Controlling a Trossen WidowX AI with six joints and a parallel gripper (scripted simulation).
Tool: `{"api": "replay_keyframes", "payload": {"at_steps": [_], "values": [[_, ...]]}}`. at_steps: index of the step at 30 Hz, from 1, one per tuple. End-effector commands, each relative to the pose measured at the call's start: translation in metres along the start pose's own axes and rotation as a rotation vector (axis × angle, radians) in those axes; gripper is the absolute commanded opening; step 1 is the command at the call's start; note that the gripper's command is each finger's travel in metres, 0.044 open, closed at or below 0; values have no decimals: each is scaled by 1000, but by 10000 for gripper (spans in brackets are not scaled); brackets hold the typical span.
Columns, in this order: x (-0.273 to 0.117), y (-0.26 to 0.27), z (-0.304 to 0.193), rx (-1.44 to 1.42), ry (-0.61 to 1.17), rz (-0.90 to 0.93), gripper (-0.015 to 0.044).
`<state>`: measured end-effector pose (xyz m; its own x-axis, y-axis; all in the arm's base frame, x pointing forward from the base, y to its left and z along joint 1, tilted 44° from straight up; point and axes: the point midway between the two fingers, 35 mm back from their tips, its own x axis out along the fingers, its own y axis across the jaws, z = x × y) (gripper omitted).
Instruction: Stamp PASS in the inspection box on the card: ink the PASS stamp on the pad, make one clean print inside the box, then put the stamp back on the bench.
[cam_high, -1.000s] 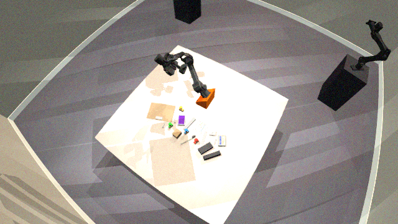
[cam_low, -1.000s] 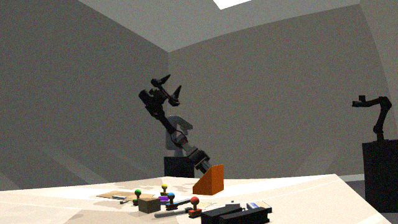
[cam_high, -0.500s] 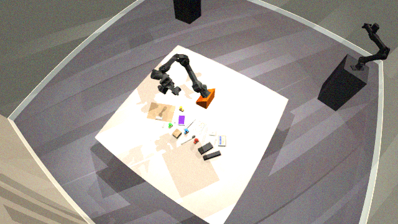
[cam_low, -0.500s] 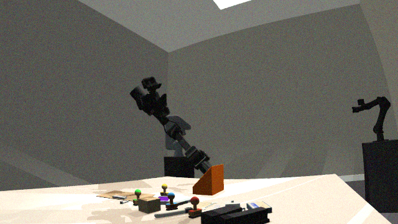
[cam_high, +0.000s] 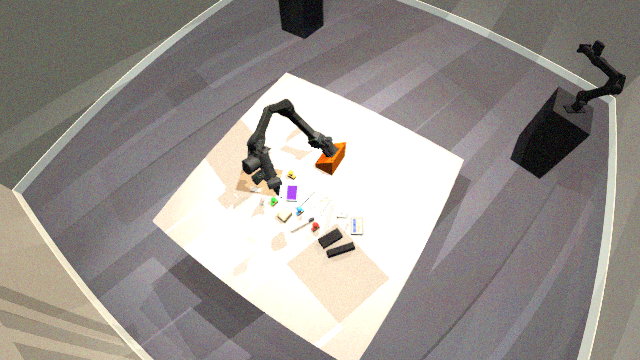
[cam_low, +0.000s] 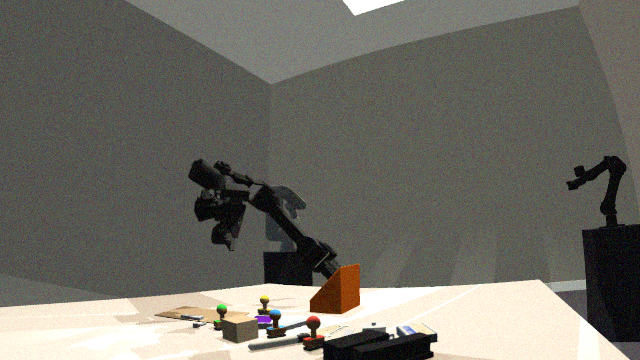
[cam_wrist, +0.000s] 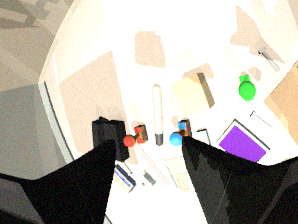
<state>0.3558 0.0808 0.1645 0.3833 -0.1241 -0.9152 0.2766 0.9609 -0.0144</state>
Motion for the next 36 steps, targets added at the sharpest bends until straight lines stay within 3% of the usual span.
{"api": "replay_keyframes", "payload": {"at_steps": [1,5,7,36], "values": [[32,-43,8,-200,46,-291,211],[60,-87,17,-465,165,-602,211],[64,-93,18,-511,190,-648,211],[88,-113,22,-511,190,-647,211]]}}
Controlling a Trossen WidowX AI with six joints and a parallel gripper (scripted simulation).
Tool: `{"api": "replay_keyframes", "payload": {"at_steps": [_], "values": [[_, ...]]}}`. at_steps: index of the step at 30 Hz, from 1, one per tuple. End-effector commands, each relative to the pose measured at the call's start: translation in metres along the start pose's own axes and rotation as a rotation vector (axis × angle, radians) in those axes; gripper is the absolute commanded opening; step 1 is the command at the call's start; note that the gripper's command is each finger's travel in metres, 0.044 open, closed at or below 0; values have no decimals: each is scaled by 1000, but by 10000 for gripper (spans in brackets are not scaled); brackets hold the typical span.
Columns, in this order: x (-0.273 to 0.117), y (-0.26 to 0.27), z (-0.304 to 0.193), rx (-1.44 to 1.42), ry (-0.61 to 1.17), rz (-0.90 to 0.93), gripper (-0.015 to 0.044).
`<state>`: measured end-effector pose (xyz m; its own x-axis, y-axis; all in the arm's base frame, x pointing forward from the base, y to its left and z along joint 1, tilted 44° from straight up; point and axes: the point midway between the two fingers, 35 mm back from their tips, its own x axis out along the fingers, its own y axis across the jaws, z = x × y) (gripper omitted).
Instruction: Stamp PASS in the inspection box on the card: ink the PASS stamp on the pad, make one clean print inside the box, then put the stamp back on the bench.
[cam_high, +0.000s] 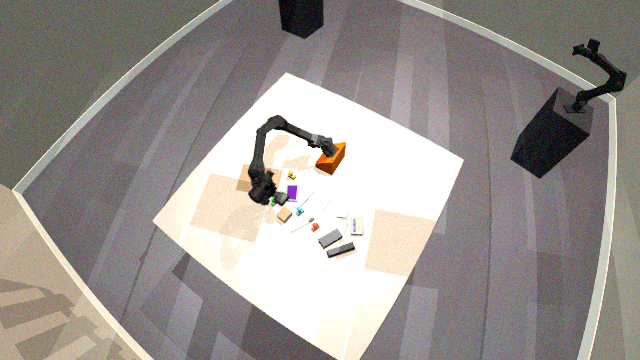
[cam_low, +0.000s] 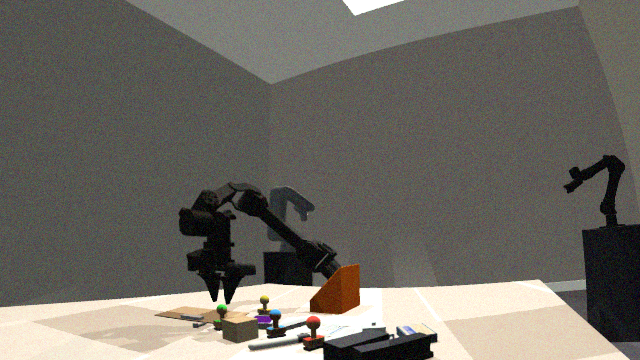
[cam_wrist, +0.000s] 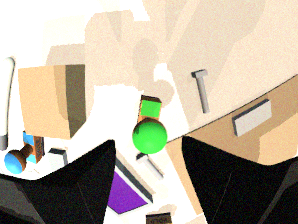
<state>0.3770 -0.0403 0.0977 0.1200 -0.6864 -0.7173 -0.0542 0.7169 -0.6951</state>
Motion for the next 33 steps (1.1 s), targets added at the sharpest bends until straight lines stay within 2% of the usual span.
{"api": "replay_keyframes", "payload": {"at_steps": [1,29,33], "values": [[7,0,0,-5,1,-3,211],[47,-2,-2,-5,1,-7,211],[45,-2,-2,0,1,-4,106]]}}
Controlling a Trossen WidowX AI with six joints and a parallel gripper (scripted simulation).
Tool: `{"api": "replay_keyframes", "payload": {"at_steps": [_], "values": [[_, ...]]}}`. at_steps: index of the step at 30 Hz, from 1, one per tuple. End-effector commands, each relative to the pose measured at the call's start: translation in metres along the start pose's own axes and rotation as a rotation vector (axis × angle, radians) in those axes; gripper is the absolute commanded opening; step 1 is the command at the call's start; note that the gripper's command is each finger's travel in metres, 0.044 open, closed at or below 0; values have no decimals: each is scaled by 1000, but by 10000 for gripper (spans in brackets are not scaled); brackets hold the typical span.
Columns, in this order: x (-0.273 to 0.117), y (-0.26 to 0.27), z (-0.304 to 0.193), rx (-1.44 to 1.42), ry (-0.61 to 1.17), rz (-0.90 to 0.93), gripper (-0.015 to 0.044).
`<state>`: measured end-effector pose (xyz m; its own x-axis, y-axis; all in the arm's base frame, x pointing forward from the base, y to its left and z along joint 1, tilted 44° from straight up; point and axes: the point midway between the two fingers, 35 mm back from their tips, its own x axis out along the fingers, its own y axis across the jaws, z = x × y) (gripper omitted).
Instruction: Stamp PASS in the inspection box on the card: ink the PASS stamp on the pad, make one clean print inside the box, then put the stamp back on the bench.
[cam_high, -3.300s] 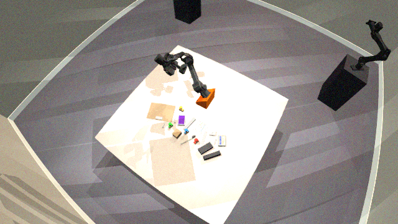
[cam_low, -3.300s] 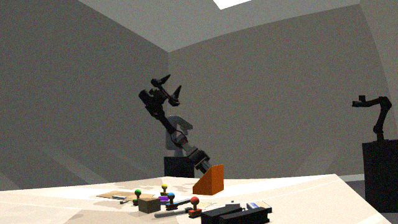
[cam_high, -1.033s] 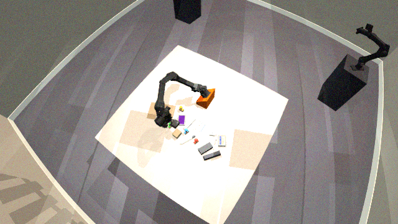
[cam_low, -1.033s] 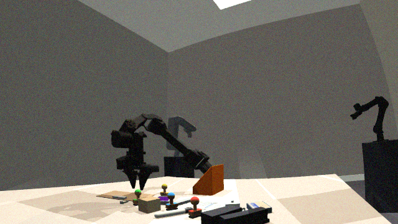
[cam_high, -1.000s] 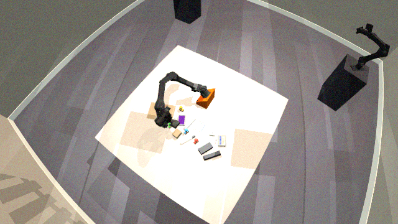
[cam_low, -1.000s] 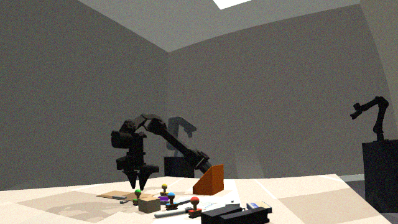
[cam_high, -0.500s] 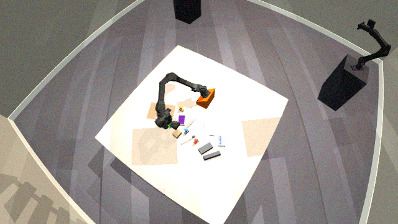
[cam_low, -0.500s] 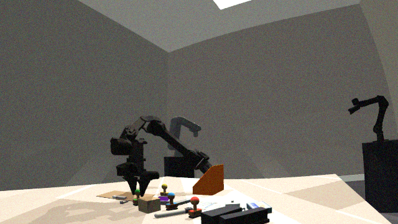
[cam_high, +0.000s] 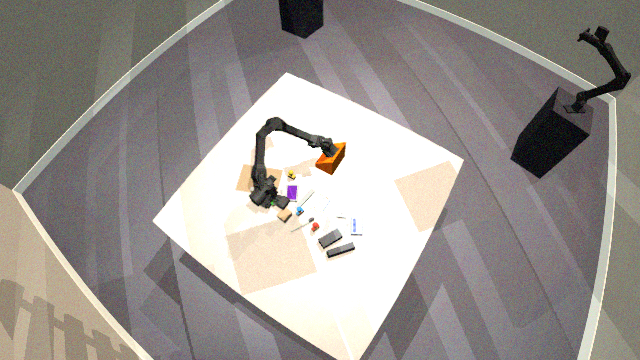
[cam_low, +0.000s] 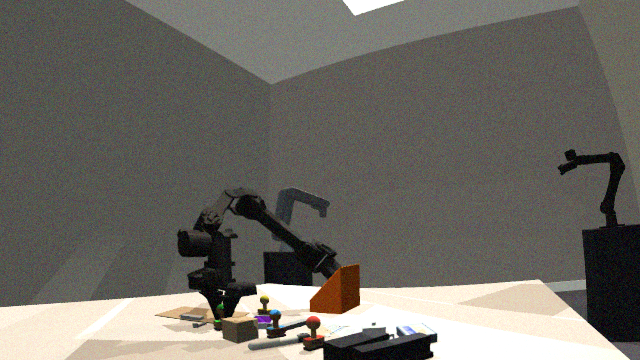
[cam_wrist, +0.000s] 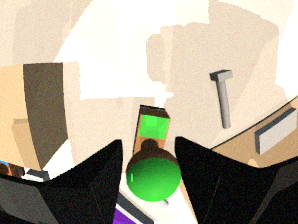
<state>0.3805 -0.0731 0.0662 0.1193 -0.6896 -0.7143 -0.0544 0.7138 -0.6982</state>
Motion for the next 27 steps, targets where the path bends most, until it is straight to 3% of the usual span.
{"api": "replay_keyframes", "payload": {"at_steps": [1,9,11,27], "values": [[0,0,0,1,0,0,99],[0,0,0,1,0,0,46],[-1,0,0,1,0,0,0],[-8,0,1,1,0,2,0]]}}
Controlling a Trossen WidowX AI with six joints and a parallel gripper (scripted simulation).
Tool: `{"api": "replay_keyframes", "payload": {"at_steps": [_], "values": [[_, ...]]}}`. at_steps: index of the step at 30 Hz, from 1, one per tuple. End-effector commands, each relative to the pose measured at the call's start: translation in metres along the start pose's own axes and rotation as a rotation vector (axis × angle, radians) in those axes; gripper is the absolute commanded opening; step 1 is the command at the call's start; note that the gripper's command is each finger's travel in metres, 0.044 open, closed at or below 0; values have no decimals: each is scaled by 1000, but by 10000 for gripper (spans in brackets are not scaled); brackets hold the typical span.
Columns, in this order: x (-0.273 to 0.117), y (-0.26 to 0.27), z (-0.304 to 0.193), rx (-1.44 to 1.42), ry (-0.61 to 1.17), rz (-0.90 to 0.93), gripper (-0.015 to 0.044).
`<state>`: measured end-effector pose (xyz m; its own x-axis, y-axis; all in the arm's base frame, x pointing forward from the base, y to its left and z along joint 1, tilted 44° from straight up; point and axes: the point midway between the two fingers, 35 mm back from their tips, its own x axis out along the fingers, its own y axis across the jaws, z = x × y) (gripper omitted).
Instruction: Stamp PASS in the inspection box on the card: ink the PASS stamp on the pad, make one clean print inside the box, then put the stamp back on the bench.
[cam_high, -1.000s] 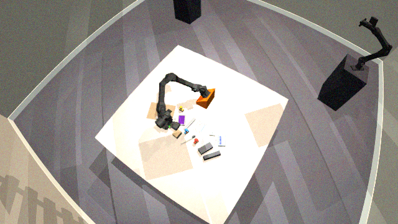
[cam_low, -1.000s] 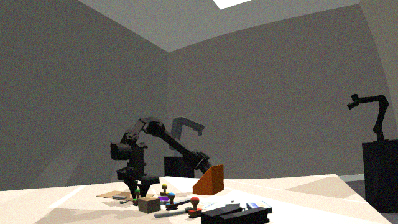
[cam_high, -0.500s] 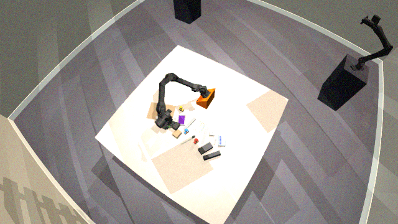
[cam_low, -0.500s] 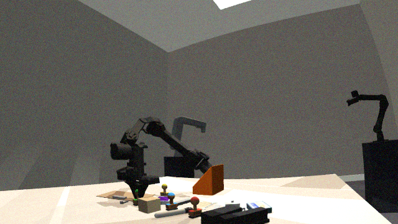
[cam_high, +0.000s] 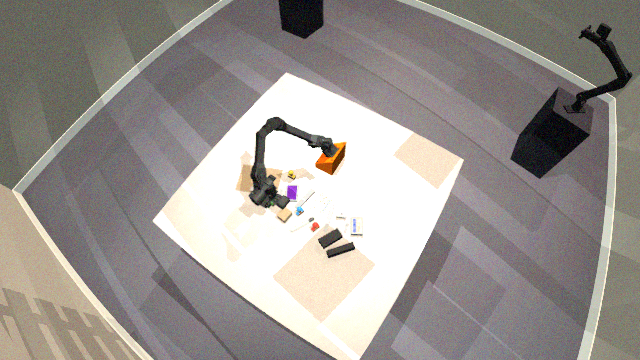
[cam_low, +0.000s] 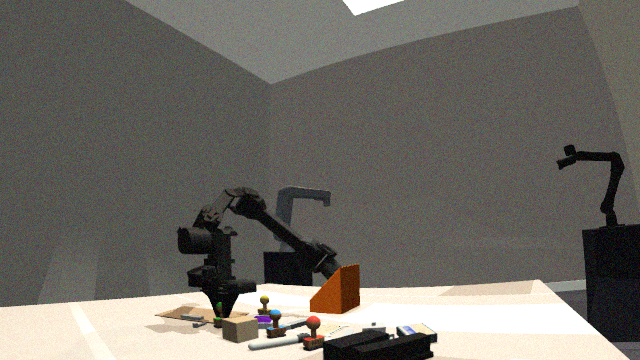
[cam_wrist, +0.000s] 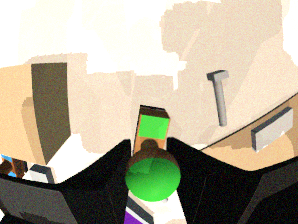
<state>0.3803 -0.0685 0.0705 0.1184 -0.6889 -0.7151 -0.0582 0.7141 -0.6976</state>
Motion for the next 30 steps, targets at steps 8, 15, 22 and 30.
{"api": "replay_keyframes", "payload": {"at_steps": [8,15,22,30], "values": [[-6,0,1,4,-1,2,0],[-9,0,1,4,-1,2,0],[-13,1,1,4,-1,3,0],[-16,1,1,4,-1,4,0]]}}
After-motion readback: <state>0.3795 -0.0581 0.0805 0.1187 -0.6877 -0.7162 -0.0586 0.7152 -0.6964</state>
